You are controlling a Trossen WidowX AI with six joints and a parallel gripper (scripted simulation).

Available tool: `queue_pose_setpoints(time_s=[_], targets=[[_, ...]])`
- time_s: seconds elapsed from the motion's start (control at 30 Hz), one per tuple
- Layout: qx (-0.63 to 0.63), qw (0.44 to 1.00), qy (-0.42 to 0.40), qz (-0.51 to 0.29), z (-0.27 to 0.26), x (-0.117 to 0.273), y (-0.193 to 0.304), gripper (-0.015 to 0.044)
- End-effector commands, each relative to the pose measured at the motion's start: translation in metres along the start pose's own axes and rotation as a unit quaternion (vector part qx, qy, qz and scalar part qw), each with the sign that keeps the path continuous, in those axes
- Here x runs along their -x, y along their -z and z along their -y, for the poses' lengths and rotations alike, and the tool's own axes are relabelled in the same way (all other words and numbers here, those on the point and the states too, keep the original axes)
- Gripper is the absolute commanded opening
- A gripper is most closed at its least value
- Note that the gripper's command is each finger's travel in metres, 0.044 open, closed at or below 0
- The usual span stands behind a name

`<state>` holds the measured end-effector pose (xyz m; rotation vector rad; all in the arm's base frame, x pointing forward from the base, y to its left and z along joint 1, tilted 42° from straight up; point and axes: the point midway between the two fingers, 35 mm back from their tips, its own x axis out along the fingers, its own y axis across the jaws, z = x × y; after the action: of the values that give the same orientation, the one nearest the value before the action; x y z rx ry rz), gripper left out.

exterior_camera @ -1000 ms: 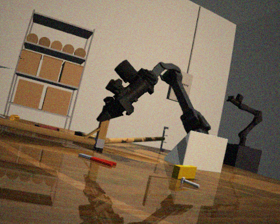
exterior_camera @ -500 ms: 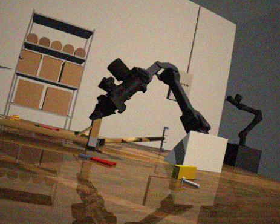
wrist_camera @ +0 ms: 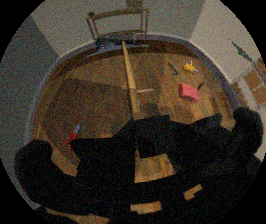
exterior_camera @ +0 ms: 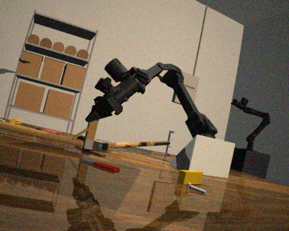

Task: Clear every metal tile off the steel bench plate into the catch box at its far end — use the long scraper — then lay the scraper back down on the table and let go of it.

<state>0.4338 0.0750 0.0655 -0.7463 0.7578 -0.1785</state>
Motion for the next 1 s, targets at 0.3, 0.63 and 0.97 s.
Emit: queue_pose_setpoints(time_s=[0.3, 0.63, 0.97], targets=[[0.002, 1.000, -0.002, 0.003, -0.001, -0.012, -0.020, 0.0000], [0.002, 1.000, -0.002, 0.003, -0.001, -0.021, -0.033, 0.0000], [0.001, 1.000, -0.001, 0.004, -0.001, -0.030, -0.045, 0.0000]])
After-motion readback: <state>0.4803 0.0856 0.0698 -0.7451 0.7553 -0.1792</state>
